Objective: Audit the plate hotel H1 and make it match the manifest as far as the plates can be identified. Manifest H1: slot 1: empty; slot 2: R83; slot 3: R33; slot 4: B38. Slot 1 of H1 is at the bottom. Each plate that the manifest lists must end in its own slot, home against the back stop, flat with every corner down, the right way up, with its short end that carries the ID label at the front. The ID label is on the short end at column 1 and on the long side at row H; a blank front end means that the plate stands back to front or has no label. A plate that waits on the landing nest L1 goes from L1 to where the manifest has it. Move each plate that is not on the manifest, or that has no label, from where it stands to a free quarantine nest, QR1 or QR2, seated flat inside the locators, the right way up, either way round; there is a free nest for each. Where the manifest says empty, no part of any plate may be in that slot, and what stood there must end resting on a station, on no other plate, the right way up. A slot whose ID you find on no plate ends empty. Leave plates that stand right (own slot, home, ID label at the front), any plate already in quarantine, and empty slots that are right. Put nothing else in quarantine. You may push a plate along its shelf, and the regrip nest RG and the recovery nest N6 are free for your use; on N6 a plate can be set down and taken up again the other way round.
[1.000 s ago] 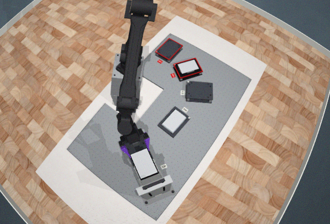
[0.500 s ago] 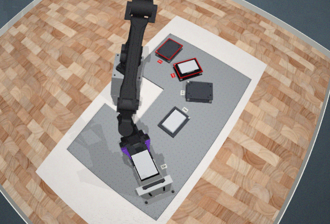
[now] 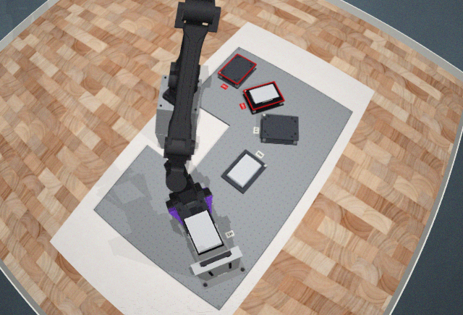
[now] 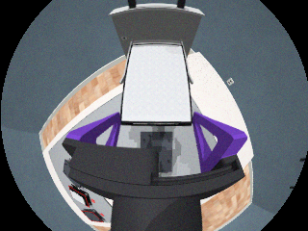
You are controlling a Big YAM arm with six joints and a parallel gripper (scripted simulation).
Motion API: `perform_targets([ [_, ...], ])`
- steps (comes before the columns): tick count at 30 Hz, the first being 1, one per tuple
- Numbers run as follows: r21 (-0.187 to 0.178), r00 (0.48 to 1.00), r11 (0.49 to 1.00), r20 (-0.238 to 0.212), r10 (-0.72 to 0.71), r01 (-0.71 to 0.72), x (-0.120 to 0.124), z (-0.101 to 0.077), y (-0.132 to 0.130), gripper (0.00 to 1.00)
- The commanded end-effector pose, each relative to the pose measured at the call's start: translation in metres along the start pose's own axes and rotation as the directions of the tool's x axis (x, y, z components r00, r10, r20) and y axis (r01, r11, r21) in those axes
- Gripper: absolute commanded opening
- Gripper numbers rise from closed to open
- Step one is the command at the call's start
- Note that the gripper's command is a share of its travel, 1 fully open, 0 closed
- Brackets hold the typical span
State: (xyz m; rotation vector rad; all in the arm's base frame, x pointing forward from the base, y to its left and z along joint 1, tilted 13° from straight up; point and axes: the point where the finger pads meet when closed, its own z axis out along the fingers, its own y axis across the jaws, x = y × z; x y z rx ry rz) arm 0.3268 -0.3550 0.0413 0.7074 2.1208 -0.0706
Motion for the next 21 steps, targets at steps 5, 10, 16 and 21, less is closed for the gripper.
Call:
perform_targets([
  [5,0.018,0.998,0.999,0.06,-0.03,0.029,-0.042,-0.013,-0.01,1.0],
  [10,0.011,1.0,1.0,0.018,-0.008,0.008,-0.009,-0.019,-0.005,1.0],
  [16,0.013,0.999,1.0,0.028,-0.014,0.014,-0.006,-0.025,-0.005,1.0],
  [21,0.011,0.999,1.0,0.032,-0.02,0.02,-0.001,-0.03,-0.004,1.0],
])
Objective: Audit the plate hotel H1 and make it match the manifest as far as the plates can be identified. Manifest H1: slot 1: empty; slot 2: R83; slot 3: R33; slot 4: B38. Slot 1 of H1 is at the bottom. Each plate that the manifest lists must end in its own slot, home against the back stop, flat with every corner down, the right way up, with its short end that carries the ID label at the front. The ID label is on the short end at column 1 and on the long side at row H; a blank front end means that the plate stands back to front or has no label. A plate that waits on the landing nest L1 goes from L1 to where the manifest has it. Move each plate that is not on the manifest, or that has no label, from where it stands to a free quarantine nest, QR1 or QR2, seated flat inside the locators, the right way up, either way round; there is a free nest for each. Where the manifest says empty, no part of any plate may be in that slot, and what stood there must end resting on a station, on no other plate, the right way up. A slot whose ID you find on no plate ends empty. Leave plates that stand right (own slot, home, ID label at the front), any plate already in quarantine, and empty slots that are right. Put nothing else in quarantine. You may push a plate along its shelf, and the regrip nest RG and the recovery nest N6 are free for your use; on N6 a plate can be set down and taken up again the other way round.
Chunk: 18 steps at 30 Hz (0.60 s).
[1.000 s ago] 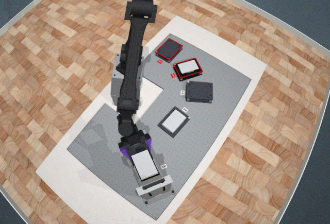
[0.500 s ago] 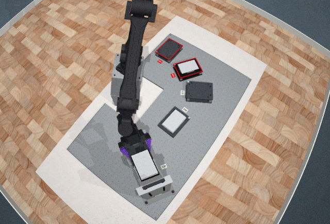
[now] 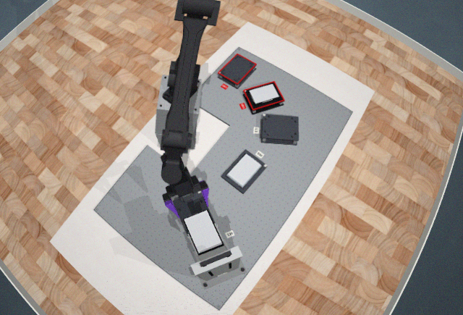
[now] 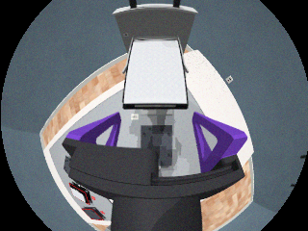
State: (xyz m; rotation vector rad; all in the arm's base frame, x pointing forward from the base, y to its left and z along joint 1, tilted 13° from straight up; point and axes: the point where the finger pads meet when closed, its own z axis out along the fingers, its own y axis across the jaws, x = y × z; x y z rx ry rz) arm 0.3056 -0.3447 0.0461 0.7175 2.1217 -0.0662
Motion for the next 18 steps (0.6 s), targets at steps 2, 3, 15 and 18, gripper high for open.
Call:
perform_targets([
  [2,0.01,0.999,1.0,0.038,-0.028,0.028,-0.01,-0.011,-0.003,1.0],
  [3,0.013,0.999,1.0,0.039,-0.027,0.026,-0.009,-0.012,-0.004,1.0],
  [15,0.013,0.999,1.0,0.035,-0.026,0.025,0.004,-0.024,-0.004,1.0],
  [18,0.012,0.999,1.0,0.032,-0.024,0.024,0.008,-0.027,-0.004,1.0],
])
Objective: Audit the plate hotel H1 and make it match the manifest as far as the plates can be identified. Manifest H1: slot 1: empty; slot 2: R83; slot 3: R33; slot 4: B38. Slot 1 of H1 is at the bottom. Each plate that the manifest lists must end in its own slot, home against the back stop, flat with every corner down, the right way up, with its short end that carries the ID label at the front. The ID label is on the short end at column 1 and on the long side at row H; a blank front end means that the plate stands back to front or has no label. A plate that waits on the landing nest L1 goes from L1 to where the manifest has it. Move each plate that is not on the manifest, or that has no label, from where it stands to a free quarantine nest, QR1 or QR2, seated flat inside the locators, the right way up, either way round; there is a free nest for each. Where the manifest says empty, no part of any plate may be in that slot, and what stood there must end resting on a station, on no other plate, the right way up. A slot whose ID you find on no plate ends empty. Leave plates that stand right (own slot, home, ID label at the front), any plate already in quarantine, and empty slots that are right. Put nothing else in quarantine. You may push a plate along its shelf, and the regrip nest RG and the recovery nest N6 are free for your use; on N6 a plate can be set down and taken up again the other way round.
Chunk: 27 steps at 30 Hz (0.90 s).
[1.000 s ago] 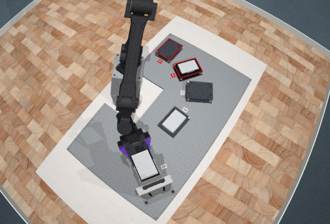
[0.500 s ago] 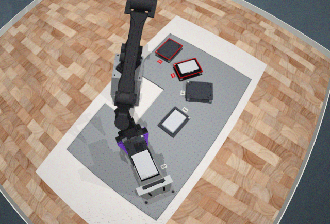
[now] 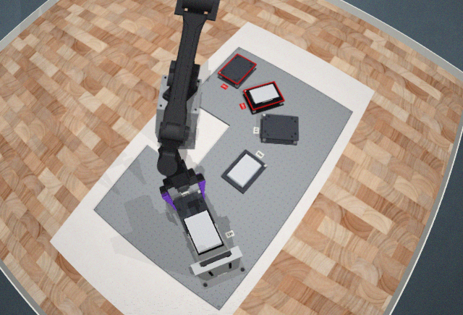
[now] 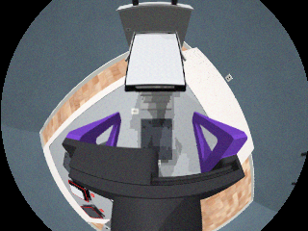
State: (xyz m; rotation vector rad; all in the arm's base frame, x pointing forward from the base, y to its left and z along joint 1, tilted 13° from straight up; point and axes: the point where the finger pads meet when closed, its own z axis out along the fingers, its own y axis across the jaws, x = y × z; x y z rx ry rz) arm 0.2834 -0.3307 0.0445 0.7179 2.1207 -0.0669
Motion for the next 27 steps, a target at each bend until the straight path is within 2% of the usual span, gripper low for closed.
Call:
perform_targets([
  [1,0.01,0.999,1.0,0.029,-0.024,0.024,-0.008,-0.009,-0.003,1.0],
  [6,0.01,0.999,1.0,0.024,-0.021,0.02,-0.003,-0.013,-0.004,1.0],
  [7,-0.001,1.0,1.0,0.013,-0.023,0.023,0.002,-0.01,0.001,1.0],
  [9,0.009,1.0,1.0,0.018,-0.017,0.017,0.002,-0.016,-0.003,1.0],
  [23,0.009,1.0,1.0,0.016,-0.017,0.016,0.017,-0.03,-0.003,1.0],
  [24,-0.001,1.0,1.0,0.014,-0.026,0.027,0.023,-0.023,0.0,0.0],
  [25,0.003,1.0,1.0,0.016,-0.022,0.022,0.026,-0.024,-0.003,0.0],
  [26,0.007,0.999,1.0,0.032,-0.026,0.025,0.011,-0.025,-0.004,0.0],
  [27,0.007,0.999,1.0,0.032,-0.026,0.025,0.011,-0.025,-0.004,0.0],
])
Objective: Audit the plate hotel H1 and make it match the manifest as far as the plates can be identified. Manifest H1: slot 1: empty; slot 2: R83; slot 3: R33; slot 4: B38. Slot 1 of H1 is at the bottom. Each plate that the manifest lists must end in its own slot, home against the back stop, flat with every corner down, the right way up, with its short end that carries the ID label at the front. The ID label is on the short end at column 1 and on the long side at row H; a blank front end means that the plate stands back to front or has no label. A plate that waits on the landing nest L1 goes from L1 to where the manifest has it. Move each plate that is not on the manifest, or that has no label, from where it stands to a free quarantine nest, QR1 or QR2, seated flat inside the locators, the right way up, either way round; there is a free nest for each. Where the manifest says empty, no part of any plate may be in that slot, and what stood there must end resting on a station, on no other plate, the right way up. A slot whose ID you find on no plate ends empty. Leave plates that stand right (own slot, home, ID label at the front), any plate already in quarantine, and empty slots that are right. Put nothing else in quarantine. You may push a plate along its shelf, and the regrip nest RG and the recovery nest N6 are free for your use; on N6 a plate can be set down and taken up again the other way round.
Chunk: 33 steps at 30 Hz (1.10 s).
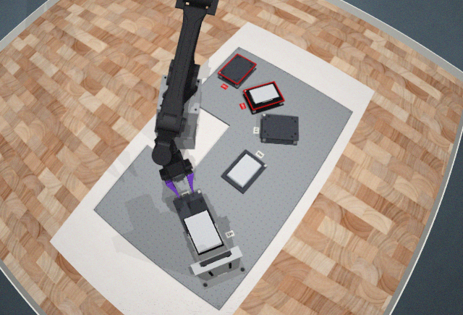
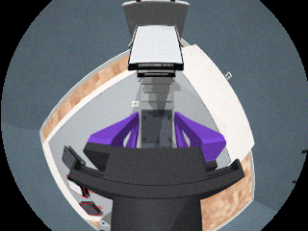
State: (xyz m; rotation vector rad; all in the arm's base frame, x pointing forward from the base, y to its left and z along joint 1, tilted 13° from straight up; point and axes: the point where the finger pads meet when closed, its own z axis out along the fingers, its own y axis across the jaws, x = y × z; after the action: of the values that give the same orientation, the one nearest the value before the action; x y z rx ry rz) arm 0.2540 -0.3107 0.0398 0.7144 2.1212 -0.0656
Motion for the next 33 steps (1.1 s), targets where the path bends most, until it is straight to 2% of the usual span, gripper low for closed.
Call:
perform_targets([
  [1,0.009,0.999,1.0,0.032,-0.024,0.023,-0.015,-0.001,-0.005,0.0],
  [24,0.009,0.999,1.0,0.032,-0.024,0.023,-0.015,-0.001,-0.005,0.0],
  [25,0.005,1.0,1.0,0.014,-0.023,0.023,0.0,0.001,-0.002,0.0],
  [26,0.002,1.0,1.0,0.013,-0.026,0.026,-0.001,0.003,0.0,0.0],
  [28,0.001,0.999,1.0,0.027,-0.029,0.029,-0.013,0.006,-0.001,0.0],
  [30,0.001,0.999,1.0,0.027,-0.029,0.029,-0.013,0.006,-0.001,0.0],
  [31,0.018,0.998,0.999,0.054,-0.032,0.031,-0.026,0.001,-0.007,0.0],
  [33,0.014,0.998,0.999,0.057,-0.032,0.032,-0.033,0.005,-0.008,0.0],
])
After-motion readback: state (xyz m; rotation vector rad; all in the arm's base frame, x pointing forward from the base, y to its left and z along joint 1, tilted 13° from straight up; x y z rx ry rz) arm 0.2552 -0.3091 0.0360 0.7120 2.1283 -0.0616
